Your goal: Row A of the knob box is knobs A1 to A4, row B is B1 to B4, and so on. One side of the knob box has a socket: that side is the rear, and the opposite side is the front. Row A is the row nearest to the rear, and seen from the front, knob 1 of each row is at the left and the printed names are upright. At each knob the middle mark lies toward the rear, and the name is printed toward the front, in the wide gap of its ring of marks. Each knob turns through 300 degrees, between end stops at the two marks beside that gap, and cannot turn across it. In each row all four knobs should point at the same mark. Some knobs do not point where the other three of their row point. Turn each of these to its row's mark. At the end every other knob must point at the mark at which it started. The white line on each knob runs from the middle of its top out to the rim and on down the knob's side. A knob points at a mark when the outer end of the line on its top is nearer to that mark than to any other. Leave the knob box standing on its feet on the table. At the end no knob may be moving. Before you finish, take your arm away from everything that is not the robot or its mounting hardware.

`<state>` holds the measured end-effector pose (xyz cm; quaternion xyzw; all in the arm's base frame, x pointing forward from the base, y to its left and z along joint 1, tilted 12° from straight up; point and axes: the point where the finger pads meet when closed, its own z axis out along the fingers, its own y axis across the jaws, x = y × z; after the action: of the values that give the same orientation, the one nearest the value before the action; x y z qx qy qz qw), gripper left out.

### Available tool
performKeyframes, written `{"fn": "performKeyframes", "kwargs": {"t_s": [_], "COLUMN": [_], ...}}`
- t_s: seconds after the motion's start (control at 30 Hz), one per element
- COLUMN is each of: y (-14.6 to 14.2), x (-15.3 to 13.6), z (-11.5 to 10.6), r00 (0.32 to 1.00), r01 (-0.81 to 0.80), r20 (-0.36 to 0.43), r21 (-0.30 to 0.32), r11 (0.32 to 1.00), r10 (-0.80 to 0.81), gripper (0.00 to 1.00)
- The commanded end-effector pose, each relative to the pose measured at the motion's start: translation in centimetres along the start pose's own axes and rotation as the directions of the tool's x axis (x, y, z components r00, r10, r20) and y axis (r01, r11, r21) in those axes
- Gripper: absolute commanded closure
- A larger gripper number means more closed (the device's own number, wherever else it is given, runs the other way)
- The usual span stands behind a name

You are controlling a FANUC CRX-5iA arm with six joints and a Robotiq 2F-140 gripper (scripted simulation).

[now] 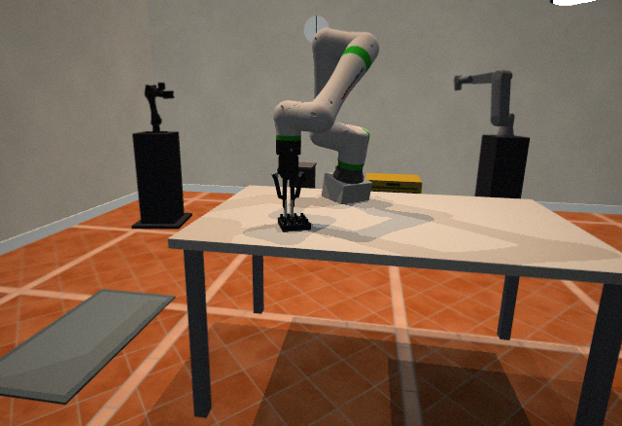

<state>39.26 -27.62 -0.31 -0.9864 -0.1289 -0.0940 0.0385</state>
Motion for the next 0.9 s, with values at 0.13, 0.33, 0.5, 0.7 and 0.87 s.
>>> {"fn": "performKeyframes", "kwargs": {"t_s": [0.13, 0.33, 0.5, 0.7, 0.87], "y": [0.0, 0.0, 0.0, 0.0, 0.0], "x": [0.0, 0.0, 0.0, 0.0, 0.0], "z": [0.0, 0.0, 0.0, -0.8, -2.2], "r00": [1.0, 1.0, 1.0, 1.0, 1.0], "r01": [0.0, 0.0, 0.0, 0.0, 0.0], "r20": [0.0, 0.0, 0.0, 0.0, 0.0], "r21": [0.0, 0.0, 0.0, 0.0, 0.0], "r11": [1.0, 1.0, 1.0, 1.0, 1.0], "r10": [0.0, 0.0, 0.0, 0.0, 0.0], "gripper": [0.88, 0.88, 0.88, 0.88, 0.88]}}
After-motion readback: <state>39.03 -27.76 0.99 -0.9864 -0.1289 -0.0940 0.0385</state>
